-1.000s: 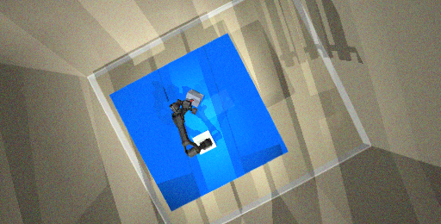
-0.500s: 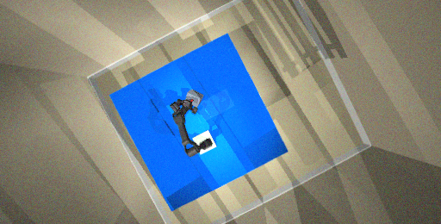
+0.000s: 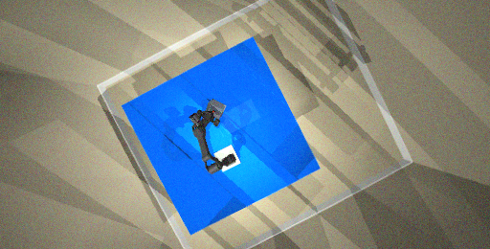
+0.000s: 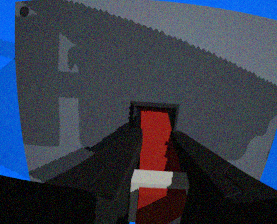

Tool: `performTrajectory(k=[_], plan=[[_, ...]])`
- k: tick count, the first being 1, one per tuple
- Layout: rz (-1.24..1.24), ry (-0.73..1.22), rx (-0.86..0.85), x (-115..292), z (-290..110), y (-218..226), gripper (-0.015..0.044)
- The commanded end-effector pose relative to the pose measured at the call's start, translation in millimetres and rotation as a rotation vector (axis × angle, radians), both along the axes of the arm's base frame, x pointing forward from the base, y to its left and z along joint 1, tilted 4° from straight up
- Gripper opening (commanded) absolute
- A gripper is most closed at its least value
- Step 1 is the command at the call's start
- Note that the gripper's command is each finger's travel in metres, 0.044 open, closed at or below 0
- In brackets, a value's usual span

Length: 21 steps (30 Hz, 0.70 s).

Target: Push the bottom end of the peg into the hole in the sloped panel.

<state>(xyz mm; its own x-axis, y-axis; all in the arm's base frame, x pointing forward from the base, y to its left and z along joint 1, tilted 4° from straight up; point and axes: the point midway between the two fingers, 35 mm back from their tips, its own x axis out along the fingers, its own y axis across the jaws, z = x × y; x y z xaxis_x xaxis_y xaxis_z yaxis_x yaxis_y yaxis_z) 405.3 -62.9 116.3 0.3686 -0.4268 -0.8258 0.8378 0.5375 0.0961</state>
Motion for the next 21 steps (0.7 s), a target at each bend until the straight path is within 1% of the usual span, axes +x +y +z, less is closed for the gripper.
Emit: performTrajectory(k=[1, 2, 18, 19, 21], plan=[[0.0, 0.0, 0.0, 0.0, 0.2, 0.0, 0.0], [0.0, 0.0, 0.0, 0.0, 0.2, 0.0, 0.0], [0.001, 0.0, 0.0, -1.1, 3.7, 2.0, 0.042], [0.001, 0.001, 0.001, -1.6, 5.3, 2.9, 0.044], [0.002, 0.001, 0.001, -2.9, 9.4, 5.2, 0.044]])
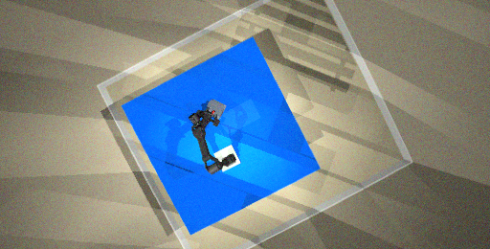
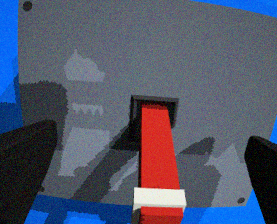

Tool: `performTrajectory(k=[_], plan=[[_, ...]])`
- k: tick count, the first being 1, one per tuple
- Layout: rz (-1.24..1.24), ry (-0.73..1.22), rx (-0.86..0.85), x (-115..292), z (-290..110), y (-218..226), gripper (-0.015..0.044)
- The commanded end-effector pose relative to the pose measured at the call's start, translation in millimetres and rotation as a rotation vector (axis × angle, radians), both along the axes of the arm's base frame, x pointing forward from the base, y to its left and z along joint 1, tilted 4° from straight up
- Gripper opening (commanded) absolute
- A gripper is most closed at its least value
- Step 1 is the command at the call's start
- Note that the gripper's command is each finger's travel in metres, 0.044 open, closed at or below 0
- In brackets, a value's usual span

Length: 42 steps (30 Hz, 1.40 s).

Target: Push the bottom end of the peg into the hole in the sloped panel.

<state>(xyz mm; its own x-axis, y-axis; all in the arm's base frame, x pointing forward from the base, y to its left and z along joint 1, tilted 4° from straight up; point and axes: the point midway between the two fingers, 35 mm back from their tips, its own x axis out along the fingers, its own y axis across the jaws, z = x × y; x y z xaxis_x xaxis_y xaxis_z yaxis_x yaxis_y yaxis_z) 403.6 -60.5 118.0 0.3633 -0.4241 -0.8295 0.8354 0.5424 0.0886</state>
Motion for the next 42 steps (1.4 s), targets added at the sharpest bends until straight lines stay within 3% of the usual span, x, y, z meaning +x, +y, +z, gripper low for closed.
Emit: performTrajectory(k=[1, 42], plan=[[-0.004, -0.008, 0.001, -1.9, 9.8, 4.0, 0.044], [0.007, 0.001, 0.005, -33.3, 80.3, 48.4, 0.044]])
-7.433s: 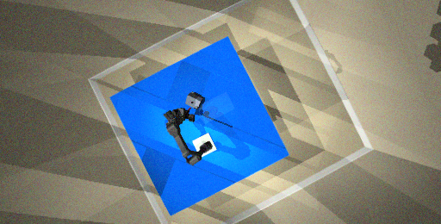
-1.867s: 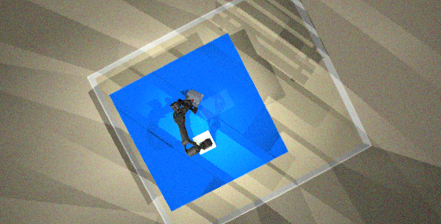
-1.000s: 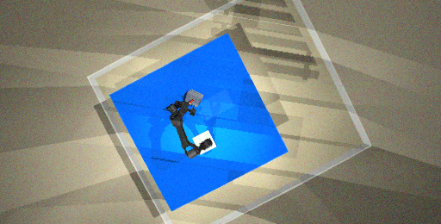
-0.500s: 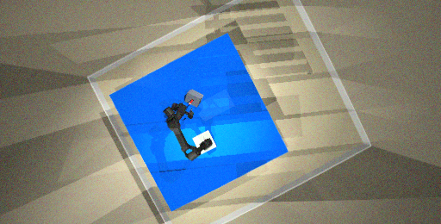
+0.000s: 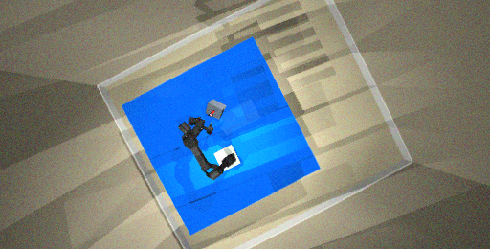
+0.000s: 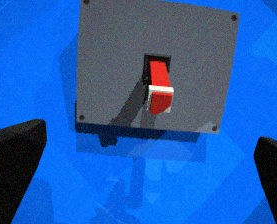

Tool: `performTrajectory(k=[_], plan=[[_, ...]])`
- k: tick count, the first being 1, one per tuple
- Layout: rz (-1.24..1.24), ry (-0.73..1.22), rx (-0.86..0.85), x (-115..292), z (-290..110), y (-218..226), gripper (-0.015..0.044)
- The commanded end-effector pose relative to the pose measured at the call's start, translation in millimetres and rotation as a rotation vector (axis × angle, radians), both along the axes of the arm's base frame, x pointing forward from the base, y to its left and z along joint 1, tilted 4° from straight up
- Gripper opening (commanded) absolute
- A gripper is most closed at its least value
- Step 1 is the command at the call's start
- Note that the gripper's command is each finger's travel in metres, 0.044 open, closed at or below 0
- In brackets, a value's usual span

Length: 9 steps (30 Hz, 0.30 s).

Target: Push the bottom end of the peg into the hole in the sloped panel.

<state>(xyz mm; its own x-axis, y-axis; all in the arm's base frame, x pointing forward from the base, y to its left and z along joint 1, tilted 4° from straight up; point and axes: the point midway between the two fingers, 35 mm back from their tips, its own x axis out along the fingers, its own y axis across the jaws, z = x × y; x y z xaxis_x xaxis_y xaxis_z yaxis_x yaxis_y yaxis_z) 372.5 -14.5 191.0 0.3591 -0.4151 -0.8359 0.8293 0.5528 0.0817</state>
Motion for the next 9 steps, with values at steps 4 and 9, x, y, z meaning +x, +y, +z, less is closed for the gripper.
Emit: performTrajectory(k=[4, 9], plan=[[-0.006, -0.01, 0.0, -3.1, 9.4, 3.6, 0.044], [-0.006, -0.01, 0.0, -3.1, 9.4, 3.6, 0.044]])
